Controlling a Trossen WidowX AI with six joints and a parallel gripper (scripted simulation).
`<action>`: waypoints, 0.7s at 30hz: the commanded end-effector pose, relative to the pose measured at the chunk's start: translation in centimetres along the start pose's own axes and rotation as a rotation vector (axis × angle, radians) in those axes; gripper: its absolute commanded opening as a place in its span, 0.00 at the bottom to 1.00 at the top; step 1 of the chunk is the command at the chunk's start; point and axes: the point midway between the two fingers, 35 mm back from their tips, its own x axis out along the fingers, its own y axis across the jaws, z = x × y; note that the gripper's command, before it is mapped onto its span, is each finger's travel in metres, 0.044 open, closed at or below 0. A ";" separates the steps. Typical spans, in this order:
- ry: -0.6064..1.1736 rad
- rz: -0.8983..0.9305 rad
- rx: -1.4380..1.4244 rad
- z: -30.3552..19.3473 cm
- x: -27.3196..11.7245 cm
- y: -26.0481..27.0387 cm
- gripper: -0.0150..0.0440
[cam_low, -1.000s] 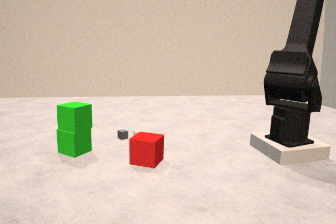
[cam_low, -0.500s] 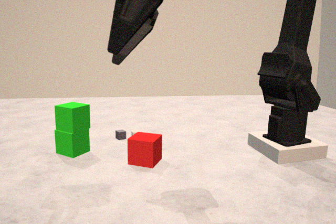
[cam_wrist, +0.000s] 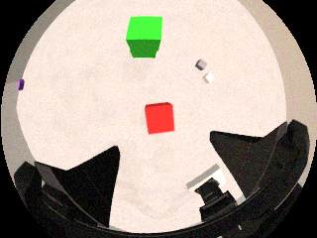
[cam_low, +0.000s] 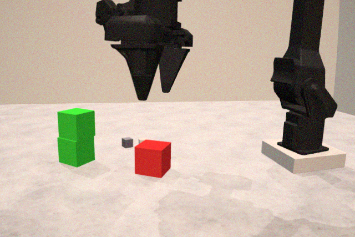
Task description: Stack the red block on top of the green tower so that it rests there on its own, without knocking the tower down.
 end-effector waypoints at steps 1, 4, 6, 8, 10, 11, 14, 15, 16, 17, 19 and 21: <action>0.002 -0.009 0.011 0.1 0.7 -0.1 1.00; 0.002 -0.009 0.011 0.2 2.3 -0.1 1.00; 0.002 -0.009 0.011 0.2 3.8 -0.1 1.00; 0.002 -0.009 0.011 0.2 5.2 -0.2 1.00; 0.002 -0.009 0.011 0.2 5.7 -0.2 1.00; 0.002 -0.009 0.011 0.3 5.7 -0.2 1.00; 0.002 -0.009 0.011 0.3 5.8 -0.2 1.00; 0.002 -0.009 0.011 0.3 6.0 -0.2 1.00; 0.002 -0.009 0.011 0.3 6.1 -0.2 1.00; 0.002 -0.009 0.011 0.3 6.2 -0.2 1.00; 0.002 -0.009 0.011 0.3 6.6 -0.2 1.00; 0.002 -0.009 0.011 0.3 6.9 -0.2 1.00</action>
